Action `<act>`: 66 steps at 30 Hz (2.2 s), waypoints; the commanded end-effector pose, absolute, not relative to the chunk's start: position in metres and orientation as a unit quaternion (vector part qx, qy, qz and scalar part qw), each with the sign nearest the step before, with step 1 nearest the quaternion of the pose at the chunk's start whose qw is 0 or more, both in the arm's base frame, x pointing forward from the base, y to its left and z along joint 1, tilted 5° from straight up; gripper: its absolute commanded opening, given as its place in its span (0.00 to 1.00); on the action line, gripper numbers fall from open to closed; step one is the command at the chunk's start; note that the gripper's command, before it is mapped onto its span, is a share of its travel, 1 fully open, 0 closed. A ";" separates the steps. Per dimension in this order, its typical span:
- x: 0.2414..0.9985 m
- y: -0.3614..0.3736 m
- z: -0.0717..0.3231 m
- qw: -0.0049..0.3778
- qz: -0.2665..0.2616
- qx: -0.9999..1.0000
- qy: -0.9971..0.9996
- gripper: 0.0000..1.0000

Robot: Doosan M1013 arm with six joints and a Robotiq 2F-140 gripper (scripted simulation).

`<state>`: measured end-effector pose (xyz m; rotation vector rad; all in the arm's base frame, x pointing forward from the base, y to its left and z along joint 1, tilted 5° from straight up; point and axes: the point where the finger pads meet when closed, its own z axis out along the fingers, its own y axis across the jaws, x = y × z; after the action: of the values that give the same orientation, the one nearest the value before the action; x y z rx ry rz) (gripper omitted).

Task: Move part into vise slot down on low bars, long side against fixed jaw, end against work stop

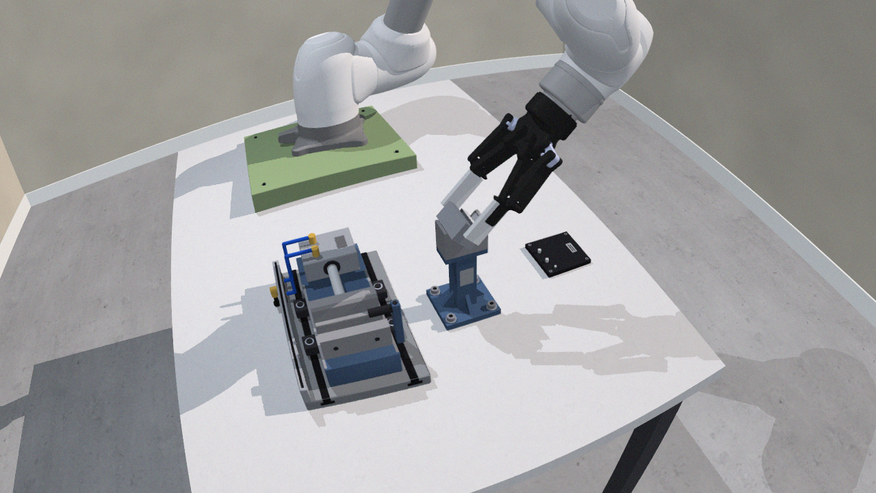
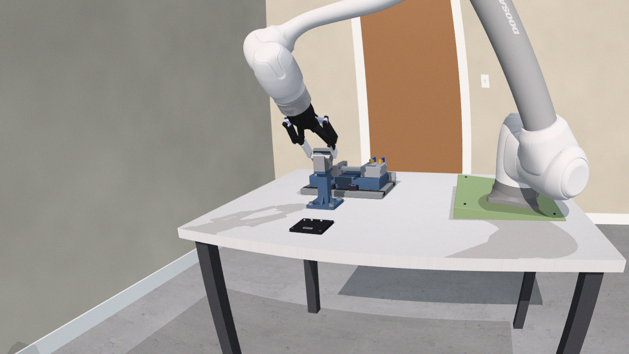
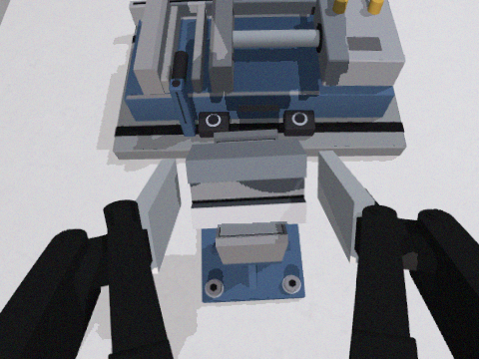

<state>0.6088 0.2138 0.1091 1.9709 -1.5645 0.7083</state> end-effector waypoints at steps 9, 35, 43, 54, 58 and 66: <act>0.609 0.214 0.109 0.261 0.262 0.728 -0.578 0.51; 0.609 0.213 0.106 0.253 0.251 0.731 -0.581 0.51; 0.609 0.213 0.106 0.245 0.242 0.734 -0.584 0.51; 0.610 0.212 0.107 0.227 0.220 0.742 -0.592 0.51; 0.610 0.211 0.107 0.223 0.215 0.743 -0.593 0.51; 0.610 0.210 0.108 0.206 0.192 0.749 -0.600 0.51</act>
<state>0.6100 0.2108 0.1077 2.0740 -1.6588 0.5580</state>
